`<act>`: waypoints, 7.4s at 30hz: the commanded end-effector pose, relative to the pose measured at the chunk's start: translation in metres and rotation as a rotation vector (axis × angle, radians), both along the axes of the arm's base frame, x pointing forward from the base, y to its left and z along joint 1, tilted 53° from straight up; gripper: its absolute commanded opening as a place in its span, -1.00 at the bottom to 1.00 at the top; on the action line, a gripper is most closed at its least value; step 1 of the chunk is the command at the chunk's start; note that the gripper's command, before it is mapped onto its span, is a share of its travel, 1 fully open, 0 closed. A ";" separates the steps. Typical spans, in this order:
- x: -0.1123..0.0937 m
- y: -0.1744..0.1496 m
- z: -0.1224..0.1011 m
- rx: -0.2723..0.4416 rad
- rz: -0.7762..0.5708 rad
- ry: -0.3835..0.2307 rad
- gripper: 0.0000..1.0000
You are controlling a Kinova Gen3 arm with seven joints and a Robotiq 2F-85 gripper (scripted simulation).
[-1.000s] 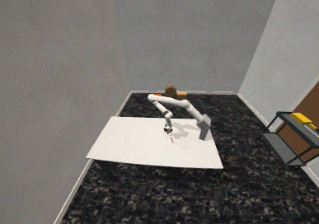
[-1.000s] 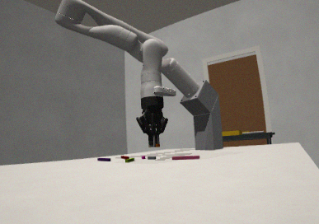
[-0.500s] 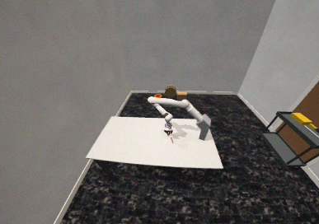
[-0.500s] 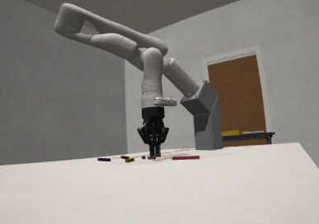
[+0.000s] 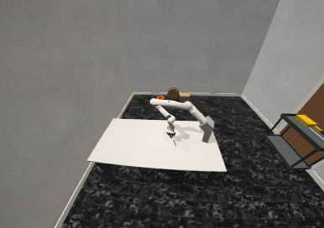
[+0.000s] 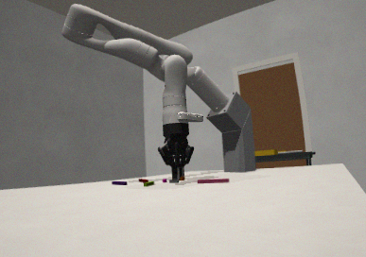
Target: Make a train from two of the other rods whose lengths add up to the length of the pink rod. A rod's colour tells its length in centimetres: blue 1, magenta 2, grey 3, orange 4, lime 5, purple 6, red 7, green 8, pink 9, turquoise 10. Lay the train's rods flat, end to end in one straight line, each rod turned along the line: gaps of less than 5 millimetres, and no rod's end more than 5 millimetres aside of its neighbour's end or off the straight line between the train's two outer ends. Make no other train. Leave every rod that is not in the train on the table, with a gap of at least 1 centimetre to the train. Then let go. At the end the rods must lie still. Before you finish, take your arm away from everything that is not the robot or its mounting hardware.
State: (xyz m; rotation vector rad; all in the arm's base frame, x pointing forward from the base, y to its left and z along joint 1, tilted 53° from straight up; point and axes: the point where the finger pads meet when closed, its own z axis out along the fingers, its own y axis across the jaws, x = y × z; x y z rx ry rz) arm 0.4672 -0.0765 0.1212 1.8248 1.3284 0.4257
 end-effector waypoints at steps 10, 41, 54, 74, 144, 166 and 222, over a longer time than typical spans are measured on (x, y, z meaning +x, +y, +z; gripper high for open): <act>0.000 0.000 0.000 0.000 0.001 -0.001 -0.91; 0.000 0.000 0.001 0.000 0.001 -0.001 -0.91; 0.000 0.000 0.001 0.000 0.001 -0.001 -0.91; 0.007 -0.004 -0.005 0.000 0.001 -0.001 -0.91; 0.008 -0.005 -0.006 0.000 0.001 -0.001 -0.52; -0.048 0.030 0.044 0.000 0.001 -0.001 -0.52; -0.049 0.027 0.050 -0.115 0.106 0.069 1.00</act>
